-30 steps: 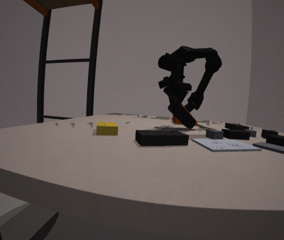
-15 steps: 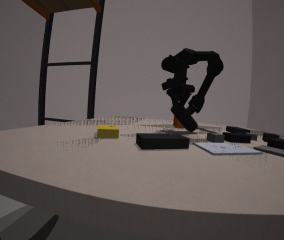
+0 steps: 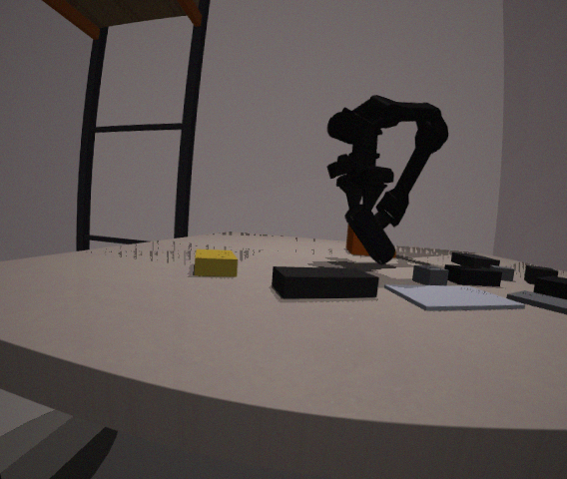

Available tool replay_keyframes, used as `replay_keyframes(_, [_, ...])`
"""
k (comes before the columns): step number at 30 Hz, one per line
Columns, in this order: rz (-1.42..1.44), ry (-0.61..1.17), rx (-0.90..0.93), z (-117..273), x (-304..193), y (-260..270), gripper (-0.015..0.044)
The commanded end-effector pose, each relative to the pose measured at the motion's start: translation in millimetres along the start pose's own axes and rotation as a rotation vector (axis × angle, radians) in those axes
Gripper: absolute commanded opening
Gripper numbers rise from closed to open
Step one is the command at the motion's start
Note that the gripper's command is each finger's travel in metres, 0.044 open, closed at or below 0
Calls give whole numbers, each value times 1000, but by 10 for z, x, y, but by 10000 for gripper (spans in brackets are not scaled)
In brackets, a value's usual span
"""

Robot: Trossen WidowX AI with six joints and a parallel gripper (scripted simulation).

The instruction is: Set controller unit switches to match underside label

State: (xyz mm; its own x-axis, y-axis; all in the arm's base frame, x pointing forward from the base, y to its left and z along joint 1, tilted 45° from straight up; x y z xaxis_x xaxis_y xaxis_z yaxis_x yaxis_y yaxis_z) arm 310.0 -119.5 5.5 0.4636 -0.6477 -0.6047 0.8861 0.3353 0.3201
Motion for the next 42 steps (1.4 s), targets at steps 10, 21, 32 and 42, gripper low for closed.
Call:
replay_keyframes(10, [-3, 13, 0, 32, -130, 20, 335])
replay_keyframes(21, [-3, 13, 0, 63, -213, 33, 335])
replay_keyframes(32, [-3, 14, 0, 88, -297, 47, 335])
replay_keyframes(42, [-3, 14, 0, 106, -375, 60, 335])
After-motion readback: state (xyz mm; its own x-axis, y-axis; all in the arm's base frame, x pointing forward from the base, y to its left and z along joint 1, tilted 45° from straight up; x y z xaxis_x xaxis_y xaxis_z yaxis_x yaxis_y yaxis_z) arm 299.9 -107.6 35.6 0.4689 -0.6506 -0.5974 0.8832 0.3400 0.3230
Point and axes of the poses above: the point midway between the two fingers, 35 mm back from their tips, its own z axis back along the fingers, its own y axis across the jaws, x = y × z, the point moved 2 cm from there along z, back along the fingers, and after that the axes turned 9 degrees about z, right-handed, at the moved point
